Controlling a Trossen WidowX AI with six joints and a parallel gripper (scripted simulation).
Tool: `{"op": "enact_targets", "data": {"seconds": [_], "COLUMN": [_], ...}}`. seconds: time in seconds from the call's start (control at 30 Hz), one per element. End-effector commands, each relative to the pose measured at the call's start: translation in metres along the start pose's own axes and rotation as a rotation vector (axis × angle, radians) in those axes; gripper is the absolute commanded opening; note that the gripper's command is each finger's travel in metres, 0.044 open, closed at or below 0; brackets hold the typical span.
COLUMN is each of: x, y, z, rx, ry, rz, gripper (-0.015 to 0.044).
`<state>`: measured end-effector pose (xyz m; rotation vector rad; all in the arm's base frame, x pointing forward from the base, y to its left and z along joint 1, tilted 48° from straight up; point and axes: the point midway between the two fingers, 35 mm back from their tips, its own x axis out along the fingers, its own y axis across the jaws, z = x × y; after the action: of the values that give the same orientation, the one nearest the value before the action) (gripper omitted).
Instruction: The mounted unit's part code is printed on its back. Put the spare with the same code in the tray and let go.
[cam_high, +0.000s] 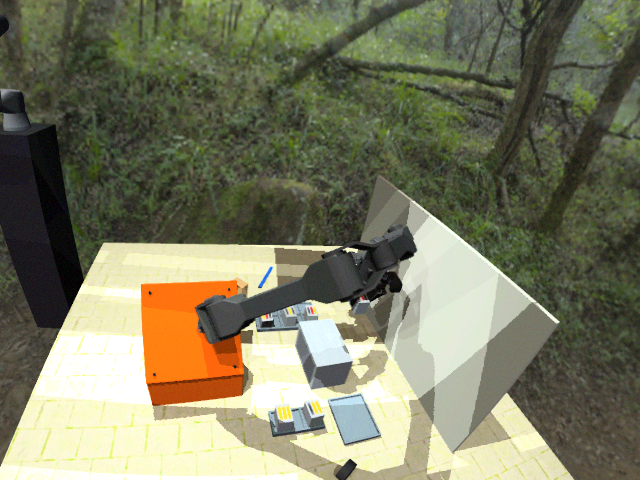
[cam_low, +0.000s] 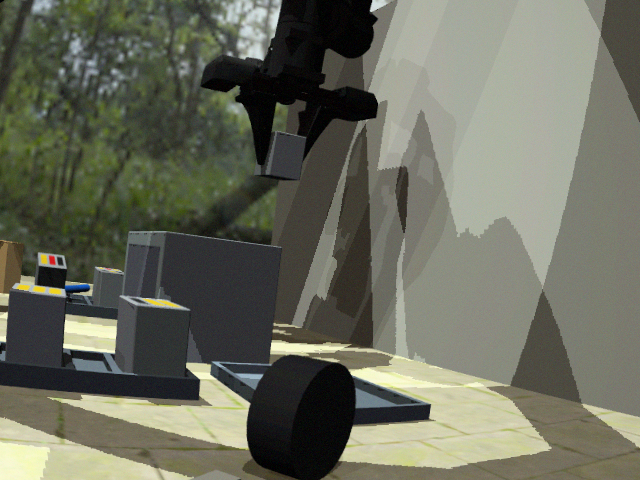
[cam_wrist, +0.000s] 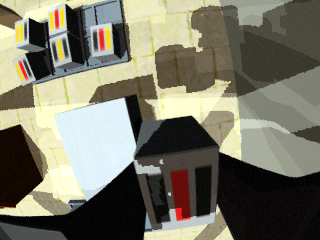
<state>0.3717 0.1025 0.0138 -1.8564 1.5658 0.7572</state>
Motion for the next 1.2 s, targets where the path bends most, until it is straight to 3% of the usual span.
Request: {"op": "enact_targets", "data": {"seconds": [0.0, 0.93, 1.17], "x": [-0.004, -0.006, -0.006], "y": [-0.001, 0.040, 0.045], "z": [-0.029, -0.217, -0.225], "rx": [0.025, -0.024, -0.027], "ry": [-0.013, 0.093, 0.102], "rz": [-0.008, -0.009, -0.006], "gripper": [0.0000, 0.0000, 0.0000]}}
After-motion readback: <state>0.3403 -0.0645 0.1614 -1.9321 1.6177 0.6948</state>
